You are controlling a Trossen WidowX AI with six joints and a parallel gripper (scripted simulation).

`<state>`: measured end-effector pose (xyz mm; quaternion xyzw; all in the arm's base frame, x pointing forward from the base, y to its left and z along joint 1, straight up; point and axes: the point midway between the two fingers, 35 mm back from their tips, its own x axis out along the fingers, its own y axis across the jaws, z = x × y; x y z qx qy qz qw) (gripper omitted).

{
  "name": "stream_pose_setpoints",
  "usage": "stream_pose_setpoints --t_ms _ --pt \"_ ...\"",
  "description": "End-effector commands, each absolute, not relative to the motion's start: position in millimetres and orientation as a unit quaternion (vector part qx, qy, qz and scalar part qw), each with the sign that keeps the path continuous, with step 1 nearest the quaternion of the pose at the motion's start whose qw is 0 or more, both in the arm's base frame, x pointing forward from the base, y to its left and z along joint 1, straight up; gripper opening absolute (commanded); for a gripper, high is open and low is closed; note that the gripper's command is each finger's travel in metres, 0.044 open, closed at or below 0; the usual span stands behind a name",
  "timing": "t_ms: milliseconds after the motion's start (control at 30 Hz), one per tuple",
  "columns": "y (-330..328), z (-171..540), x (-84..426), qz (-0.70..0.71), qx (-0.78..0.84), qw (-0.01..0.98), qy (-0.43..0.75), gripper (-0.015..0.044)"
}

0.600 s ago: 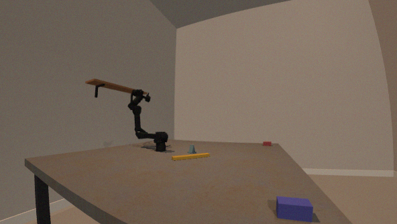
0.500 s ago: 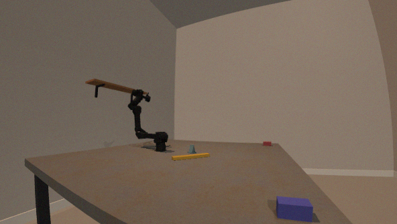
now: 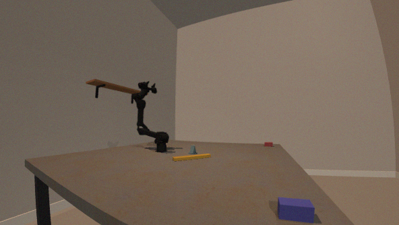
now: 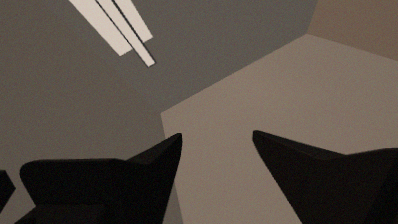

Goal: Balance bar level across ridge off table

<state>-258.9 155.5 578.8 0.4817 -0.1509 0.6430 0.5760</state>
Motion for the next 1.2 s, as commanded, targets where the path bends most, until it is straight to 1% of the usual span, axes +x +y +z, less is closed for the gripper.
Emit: stream_pose_setpoints --t_ms 0,267,600,1033,1167 --pt "144 597 -217 0.603 0.495 0.601 -0.173 0.0315" --pt "122 619 -134 0.509 0.504 0.666 -0.207 0.0315" --pt "88 626 -33 0.388 0.498 0.744 -0.219 0.0315" --pt "41 599 96 0.232 0.465 0.836 -0.176 0.0315" --pt "29 585 127 0.185 0.437 0.865 -0.159 0.0315"
